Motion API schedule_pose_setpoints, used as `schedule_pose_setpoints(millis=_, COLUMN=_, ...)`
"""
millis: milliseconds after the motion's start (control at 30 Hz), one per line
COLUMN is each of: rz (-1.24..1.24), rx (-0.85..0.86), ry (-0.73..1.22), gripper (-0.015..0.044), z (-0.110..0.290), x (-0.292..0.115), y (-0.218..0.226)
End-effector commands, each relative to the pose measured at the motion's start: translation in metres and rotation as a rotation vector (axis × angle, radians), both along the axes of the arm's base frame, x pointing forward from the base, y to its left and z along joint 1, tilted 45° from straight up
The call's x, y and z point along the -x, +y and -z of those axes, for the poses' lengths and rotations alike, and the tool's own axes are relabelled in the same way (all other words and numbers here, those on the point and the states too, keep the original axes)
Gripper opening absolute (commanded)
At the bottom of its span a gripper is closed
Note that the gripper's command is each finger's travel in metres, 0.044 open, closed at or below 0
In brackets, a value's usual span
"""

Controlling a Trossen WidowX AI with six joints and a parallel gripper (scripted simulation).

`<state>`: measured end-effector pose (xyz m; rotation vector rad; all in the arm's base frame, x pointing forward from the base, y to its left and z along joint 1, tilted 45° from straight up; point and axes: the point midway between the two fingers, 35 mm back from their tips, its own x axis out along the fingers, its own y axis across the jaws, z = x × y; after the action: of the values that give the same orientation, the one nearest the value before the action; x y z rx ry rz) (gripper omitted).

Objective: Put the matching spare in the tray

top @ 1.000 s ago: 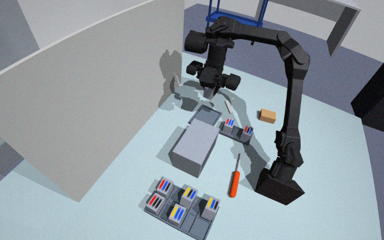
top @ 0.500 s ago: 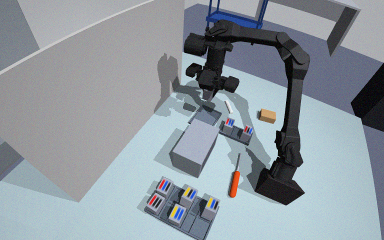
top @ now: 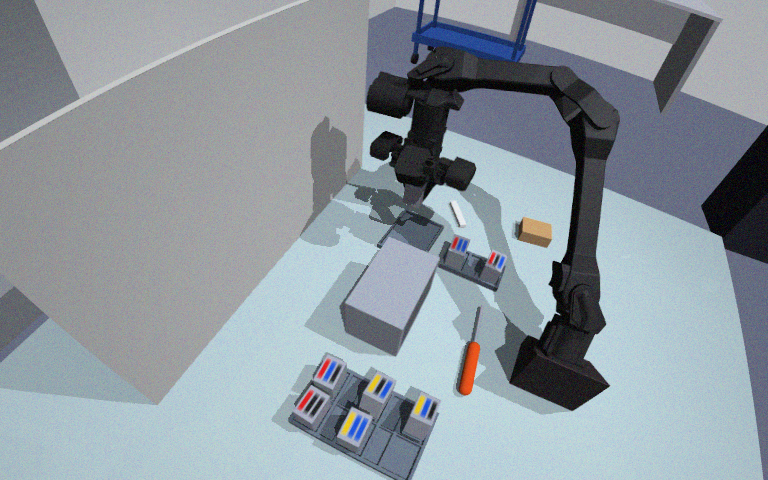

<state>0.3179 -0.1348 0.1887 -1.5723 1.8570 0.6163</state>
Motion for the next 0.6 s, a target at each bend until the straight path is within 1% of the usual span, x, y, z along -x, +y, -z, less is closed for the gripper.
schedule_pose_setpoints(millis=0, rz=-0.003, rx=0.002, ry=0.006, gripper=0.0000, z=0.0030, x=0.0008, y=-0.0028)
schedule_pose_setpoints(millis=567, rz=-0.003, rx=0.001, ry=0.006, gripper=0.0000, z=0.0128, x=0.0008, y=-0.0124)
